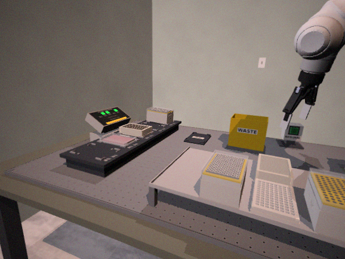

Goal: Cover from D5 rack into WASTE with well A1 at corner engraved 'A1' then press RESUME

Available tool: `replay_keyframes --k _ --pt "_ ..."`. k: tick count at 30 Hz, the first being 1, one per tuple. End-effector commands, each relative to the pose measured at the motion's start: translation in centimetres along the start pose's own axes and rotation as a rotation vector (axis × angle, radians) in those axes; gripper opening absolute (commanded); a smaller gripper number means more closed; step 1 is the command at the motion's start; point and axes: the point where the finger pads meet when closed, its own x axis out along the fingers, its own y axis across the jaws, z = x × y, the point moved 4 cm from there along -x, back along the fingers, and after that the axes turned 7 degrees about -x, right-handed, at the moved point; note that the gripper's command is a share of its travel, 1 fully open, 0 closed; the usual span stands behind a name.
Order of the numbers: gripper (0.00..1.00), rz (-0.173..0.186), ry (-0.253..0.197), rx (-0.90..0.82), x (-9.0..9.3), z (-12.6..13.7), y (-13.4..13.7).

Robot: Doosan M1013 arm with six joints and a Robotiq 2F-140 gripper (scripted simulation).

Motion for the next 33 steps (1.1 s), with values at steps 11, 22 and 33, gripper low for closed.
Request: replay_keyframes --k 11,22,33 --pt "1.00 0.000 0.000 0.000 0.0 0.0 0.0" --pt "0.77 -0.036 -0.021 -0.091 -0.6 -1.9 -1.5" --pt "0.77 -0.109 -0.063 -0.272 -1.9 -5.6 -4.5"
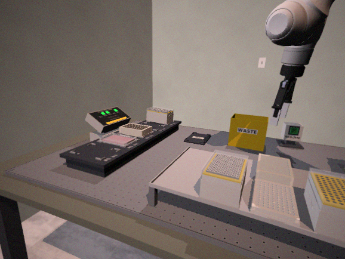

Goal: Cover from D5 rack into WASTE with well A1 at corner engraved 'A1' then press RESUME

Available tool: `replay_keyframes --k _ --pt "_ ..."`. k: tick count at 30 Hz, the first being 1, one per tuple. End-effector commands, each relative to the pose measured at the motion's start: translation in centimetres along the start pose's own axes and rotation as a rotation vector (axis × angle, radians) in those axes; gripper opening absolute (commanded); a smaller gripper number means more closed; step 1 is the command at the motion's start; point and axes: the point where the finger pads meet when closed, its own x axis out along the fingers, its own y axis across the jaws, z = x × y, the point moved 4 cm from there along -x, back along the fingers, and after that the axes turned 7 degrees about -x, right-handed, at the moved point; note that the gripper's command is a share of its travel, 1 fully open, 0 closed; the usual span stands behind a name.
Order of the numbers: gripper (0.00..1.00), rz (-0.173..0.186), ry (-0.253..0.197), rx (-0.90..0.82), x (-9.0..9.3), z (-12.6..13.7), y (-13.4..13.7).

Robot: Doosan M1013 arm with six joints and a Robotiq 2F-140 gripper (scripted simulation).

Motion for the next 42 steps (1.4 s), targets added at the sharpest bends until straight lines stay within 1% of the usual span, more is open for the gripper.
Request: replay_keyframes --k 1,16,18,33,35,42 --pt "0.77 -0.013 -0.007 -0.032 -0.2 -0.8 -0.4" --pt "0.77 -0.122 -0.070 -0.305 -2.0 -7.3 -3.7" --pt "0.77 -0.122 -0.070 -0.305 -2.0 -7.3 -3.7" --pt "0.77 -0.124 -0.071 -0.309 -3.8 -13.6 -7.4" --pt "0.77 -0.124 -0.071 -0.309 -3.8 -13.6 -7.4" --pt "0.77 -0.124 -0.071 -0.309 -4.7 -16.5 -9.1"
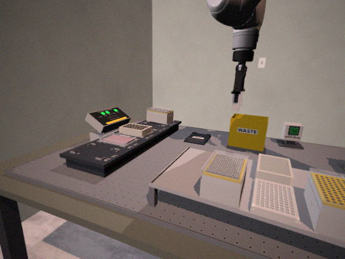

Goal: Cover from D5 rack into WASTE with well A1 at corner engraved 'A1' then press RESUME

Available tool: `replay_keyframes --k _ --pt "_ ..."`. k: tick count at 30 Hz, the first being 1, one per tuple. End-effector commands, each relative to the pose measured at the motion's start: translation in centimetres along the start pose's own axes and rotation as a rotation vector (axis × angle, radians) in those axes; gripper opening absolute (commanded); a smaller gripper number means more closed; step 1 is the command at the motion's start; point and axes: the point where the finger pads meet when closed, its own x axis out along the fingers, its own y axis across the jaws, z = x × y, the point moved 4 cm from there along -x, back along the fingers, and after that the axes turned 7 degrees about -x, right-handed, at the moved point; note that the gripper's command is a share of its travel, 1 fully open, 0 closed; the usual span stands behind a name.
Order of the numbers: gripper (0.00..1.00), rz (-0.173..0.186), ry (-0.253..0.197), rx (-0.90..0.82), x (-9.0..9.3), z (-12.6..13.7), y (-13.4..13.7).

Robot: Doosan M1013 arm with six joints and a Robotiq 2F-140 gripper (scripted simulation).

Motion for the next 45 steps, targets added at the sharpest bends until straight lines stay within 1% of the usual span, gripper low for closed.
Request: replay_keyframes --k 1,8,10,25,27,42,44,45 --pt "0.77 0.000 0.000 0.000 -0.5 -1.5 -0.4" --pt "0.77 0.000 0.000 0.000 -1.4 -4.8 -1.3" --pt "0.77 0.000 0.000 0.000 -1.4 -4.8 -1.3" --pt "0.77 0.000 0.000 0.000 -3.3 -11.8 -3.1" --pt "0.77 0.000 0.000 0.000 -3.3 -11.8 -3.1" --pt "0.77 0.000 0.000 0.000 -5.3 -18.8 -5.0" --pt "0.77 0.000 0.000 0.000 -5.3 -18.8 -5.0" --pt "0.77 0.000 0.000 0.000 -5.4 -19.3 -5.1"
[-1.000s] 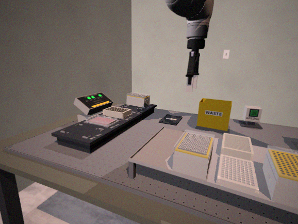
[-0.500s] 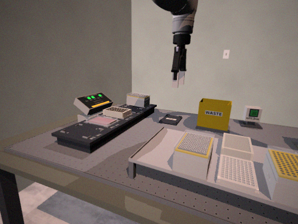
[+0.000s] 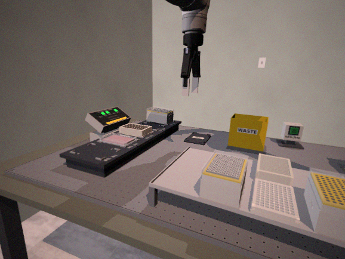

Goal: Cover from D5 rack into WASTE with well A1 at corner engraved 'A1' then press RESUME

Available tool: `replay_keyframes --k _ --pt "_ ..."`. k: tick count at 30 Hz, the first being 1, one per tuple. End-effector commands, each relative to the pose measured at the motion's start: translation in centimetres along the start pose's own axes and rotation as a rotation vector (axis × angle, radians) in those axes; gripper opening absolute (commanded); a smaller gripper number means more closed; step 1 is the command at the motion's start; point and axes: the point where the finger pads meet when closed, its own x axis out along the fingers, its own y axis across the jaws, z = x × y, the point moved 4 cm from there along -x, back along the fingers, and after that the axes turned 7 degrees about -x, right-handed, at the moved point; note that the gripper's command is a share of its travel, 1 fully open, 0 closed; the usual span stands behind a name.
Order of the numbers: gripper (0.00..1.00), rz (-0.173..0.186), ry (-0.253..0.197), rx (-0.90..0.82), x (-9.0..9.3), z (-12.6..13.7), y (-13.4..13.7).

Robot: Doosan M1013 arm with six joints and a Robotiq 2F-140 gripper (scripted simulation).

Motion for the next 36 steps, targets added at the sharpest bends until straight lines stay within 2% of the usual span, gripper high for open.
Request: replay_keyframes --k 1,14,18,21,25,28,36 --pt "0.77 0.000 0.000 -0.001 -0.3 -1.1 -0.3" --pt "0.77 0.000 0.000 -0.001 -1.9 -7.2 -1.9" --pt "0.77 0.000 0.000 -0.001 -2.2 -8.1 -2.2" --pt "0.77 0.000 0.000 -0.001 -2.2 -8.2 -2.2" --pt "0.77 0.000 0.000 0.024 -0.5 -8.2 -2.2" --pt "0.77 0.000 0.000 0.024 -0.5 -8.2 -2.2" --pt "0.77 0.000 0.000 0.024 -0.5 -7.9 0.8"
